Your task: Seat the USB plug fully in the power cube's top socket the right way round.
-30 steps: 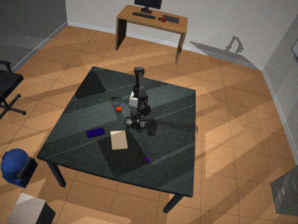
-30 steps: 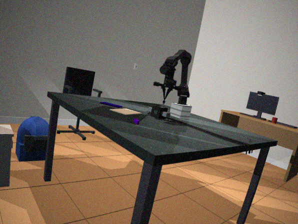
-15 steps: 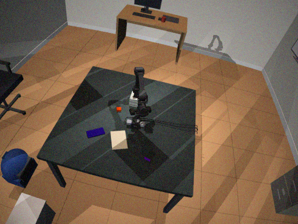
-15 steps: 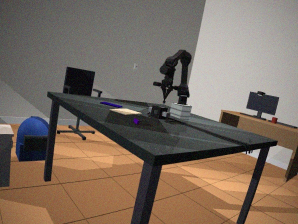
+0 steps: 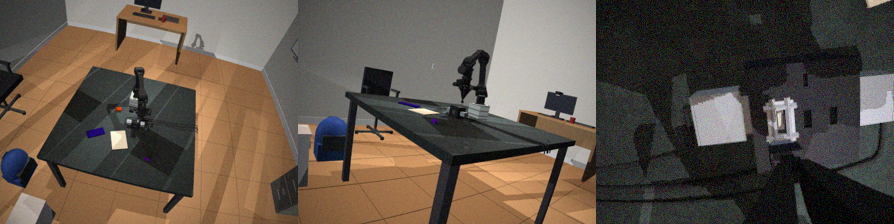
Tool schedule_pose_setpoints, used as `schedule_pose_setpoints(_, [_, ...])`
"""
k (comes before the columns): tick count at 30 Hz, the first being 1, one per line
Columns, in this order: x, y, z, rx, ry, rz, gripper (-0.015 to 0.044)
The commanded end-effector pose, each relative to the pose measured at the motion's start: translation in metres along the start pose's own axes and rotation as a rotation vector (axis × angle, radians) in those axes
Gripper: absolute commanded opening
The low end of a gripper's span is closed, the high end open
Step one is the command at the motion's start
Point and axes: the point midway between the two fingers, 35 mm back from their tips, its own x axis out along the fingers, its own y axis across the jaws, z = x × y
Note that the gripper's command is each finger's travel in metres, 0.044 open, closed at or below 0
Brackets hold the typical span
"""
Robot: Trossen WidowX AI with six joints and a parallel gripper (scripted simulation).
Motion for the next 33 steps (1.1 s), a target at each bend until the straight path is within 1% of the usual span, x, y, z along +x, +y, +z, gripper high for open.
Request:
schedule_pose_setpoints(1, [0.0003,0.0,0.0002,0.11,-0.001,0.0,0.0])
schedule_pose_setpoints(33, [0.0003,0.0,0.0001,0.948,0.0,0.0,0.0])
